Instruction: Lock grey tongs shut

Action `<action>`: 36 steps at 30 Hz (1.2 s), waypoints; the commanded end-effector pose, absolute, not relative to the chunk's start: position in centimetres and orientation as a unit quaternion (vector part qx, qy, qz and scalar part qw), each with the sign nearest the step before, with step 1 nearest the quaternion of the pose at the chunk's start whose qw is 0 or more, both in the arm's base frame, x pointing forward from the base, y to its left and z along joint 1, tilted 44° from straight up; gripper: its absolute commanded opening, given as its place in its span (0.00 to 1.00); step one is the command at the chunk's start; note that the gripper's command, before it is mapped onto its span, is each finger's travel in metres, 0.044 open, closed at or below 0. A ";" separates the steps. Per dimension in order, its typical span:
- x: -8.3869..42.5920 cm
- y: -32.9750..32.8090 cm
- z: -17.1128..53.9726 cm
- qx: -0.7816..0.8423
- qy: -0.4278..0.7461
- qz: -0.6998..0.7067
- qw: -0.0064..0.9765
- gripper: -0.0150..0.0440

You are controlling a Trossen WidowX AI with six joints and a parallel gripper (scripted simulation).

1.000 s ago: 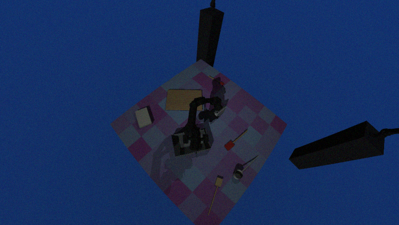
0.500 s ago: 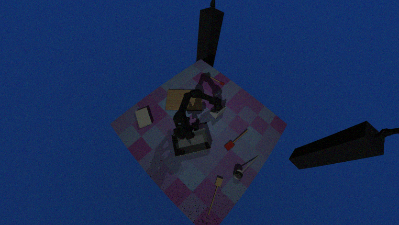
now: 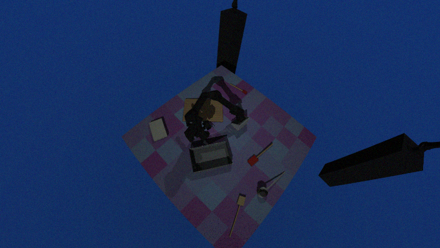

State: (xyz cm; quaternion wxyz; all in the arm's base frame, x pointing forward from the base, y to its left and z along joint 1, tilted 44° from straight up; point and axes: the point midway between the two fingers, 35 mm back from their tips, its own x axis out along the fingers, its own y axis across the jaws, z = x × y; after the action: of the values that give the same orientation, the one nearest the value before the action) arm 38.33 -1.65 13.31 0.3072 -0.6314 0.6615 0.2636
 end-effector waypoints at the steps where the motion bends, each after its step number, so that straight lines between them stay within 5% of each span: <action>1: 37.1 -3.6 15.4 -0.652 0.644 0.295 0.269 0.00; 16: 35.8 -5.6 17.1 -0.662 0.634 0.318 0.241 0.00; 36: 33.8 -8.3 19.4 -0.521 0.707 0.065 0.473 0.00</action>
State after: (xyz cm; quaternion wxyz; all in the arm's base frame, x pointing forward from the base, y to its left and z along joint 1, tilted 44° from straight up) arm 34.26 -7.97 18.82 0.4290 -0.5552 0.7025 0.1191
